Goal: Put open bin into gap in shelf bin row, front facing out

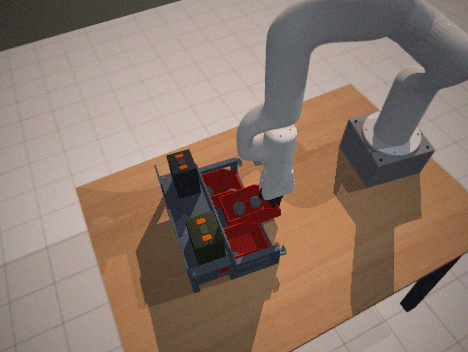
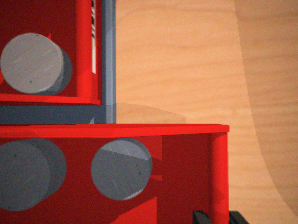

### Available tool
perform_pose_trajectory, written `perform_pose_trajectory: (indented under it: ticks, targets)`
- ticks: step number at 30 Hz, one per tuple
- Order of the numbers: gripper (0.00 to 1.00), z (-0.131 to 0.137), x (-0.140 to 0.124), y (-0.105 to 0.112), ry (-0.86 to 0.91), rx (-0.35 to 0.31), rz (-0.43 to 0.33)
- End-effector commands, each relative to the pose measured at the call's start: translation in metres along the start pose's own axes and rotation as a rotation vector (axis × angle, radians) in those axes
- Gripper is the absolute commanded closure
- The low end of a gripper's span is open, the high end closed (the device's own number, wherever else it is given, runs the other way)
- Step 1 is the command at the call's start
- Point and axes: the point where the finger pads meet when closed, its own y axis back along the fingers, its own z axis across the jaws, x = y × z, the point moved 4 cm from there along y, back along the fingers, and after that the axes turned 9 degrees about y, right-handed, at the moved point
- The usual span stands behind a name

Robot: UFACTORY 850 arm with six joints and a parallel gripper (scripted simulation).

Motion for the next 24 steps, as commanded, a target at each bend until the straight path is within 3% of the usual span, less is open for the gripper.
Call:
perform_pose_trajectory:
  ticks: [1,24]
  targets:
    - [1.00,-0.0040,0.0007,0.0005,0.000,-0.006,-0.004]
    - [1.00,-0.0137,0.0022,0.0004,0.000,-0.006,-0.004]
